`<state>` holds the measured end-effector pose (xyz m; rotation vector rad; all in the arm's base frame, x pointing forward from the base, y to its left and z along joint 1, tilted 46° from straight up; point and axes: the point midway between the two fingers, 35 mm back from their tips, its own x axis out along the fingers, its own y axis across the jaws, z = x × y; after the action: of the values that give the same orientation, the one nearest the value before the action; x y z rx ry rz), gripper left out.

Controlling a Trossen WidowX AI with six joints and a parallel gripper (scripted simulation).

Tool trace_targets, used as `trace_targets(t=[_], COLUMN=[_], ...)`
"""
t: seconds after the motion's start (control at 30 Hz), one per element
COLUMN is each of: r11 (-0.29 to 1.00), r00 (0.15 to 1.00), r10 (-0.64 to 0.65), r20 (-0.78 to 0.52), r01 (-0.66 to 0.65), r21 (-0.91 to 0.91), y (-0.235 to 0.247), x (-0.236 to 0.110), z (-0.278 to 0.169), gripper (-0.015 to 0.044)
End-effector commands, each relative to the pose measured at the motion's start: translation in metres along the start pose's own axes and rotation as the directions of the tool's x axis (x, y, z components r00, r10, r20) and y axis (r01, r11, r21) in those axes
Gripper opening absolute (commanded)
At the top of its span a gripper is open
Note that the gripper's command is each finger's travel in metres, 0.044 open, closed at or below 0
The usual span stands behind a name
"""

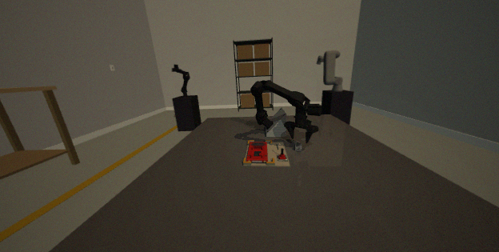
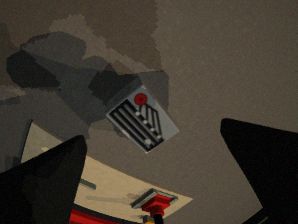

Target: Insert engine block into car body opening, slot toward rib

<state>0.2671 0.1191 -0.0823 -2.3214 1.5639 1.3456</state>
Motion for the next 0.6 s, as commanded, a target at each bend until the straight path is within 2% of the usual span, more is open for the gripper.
trace_targets(t=[0.0,0.4,0.57], r11=[0.994,0.872,0.847], r00=[1.000,0.992,0.990], r10=[0.014,0.062,0.068], r20=[0.026,0.109,0.120], r01=[-0.011,-0.001,0.006], r21=[-0.110,-0.489,-0.531], y=[-0.0002,0.0009,0.0011], x=[-0.0016,-0.0073,-0.0081], z=[-0.0019,-0.0071,-0.0078], gripper=[0.0440,0.0440,0.0440])
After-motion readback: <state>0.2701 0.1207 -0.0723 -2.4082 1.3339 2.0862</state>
